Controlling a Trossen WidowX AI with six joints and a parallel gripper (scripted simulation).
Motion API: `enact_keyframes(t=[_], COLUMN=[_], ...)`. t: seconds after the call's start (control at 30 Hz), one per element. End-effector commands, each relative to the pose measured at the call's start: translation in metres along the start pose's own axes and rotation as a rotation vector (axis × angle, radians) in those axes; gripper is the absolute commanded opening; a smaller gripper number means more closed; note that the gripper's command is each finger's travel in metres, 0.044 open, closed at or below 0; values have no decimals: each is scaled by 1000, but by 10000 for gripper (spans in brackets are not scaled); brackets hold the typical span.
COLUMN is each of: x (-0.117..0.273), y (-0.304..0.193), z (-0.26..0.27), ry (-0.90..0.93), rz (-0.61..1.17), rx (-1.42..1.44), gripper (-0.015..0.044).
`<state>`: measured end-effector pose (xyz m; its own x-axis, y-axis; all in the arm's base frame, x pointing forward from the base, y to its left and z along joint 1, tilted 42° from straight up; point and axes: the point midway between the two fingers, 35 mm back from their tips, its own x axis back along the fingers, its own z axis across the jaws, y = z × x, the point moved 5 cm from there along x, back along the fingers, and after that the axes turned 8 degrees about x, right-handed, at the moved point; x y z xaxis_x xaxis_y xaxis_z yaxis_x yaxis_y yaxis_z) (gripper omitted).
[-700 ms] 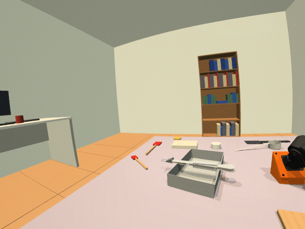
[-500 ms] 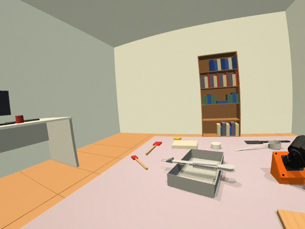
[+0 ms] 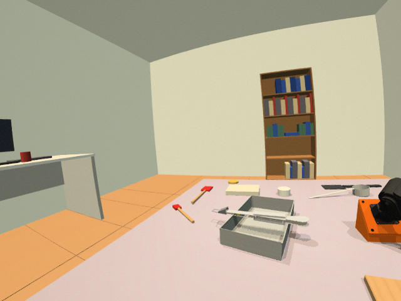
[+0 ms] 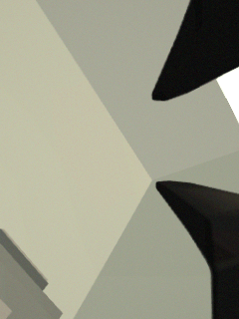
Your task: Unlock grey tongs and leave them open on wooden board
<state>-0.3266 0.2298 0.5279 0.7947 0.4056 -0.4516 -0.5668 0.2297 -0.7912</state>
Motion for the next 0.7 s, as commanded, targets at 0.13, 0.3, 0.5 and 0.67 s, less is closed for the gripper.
enact_keyframes(t=[0.13, 0.3, 0.5, 0.67], x=[-7, -8, -6, -1], y=[-65, -132, -171, -193], z=[-21, -52, -78, -93], ry=[28, 43, 51, 59], rz=[136, 276, 377, 436], rx=[196, 364, 485, 533], gripper=[260, 260, 260, 260])
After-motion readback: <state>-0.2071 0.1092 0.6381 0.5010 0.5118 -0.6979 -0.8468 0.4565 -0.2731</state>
